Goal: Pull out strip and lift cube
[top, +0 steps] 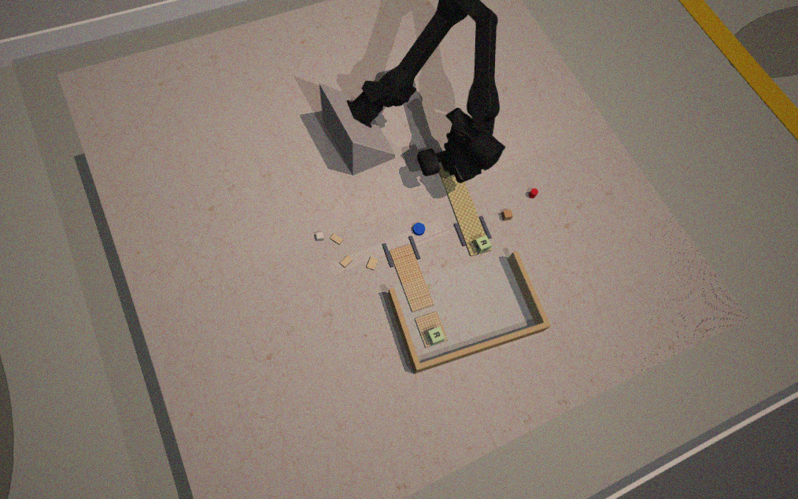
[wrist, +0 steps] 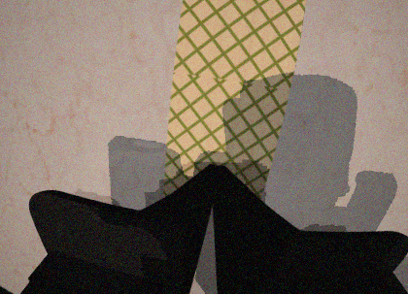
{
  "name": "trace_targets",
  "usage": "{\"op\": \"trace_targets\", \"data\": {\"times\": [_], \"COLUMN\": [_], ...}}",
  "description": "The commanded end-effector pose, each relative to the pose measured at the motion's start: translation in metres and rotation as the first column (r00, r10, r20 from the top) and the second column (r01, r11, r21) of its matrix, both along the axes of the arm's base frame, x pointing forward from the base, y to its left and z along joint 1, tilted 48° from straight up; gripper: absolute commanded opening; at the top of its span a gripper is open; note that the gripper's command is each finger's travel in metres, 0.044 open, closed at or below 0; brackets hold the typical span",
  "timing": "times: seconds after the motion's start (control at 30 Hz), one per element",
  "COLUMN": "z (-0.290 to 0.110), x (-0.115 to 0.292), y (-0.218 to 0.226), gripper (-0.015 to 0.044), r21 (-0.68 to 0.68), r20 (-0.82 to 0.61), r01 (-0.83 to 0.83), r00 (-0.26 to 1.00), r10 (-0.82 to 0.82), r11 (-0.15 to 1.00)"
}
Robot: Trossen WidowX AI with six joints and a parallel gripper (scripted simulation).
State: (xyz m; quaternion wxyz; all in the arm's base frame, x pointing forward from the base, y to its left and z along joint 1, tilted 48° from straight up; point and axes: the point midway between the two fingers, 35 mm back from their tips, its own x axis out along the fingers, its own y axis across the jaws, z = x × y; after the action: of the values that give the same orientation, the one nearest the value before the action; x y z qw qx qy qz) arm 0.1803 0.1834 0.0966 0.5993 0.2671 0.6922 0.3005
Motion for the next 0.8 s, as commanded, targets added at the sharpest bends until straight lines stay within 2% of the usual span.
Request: {"op": "trace_targets", "data": {"times": [0.0, 0.23, 0.33, 0.5, 0.77], "z": [-0.004, 0.026, 0.028, 0.025, 0.025], "x": [-0.008, 0.008, 0.008, 0.03, 0.059], "y": [0.001, -0.029, -0.03, -0.027, -0.025], "gripper": [0.0, 0.0, 0.0, 0.0131, 0.0341], "r21": [-0.007, -0.01, -0.01, 0.005, 0.006], "r20": [-0.027, -0.025, -0.026, 0.059, 0.07], "r01": [-0.01, -0.01, -0.01, -0.087, -0.096], "r00": [1.0, 1.0, 1.0, 0.994, 0.993], "r10": [0.01, 0.009, 0.01, 0.087, 0.095], "r11": [1.0, 1.0, 1.0, 0.996, 0.995]}}
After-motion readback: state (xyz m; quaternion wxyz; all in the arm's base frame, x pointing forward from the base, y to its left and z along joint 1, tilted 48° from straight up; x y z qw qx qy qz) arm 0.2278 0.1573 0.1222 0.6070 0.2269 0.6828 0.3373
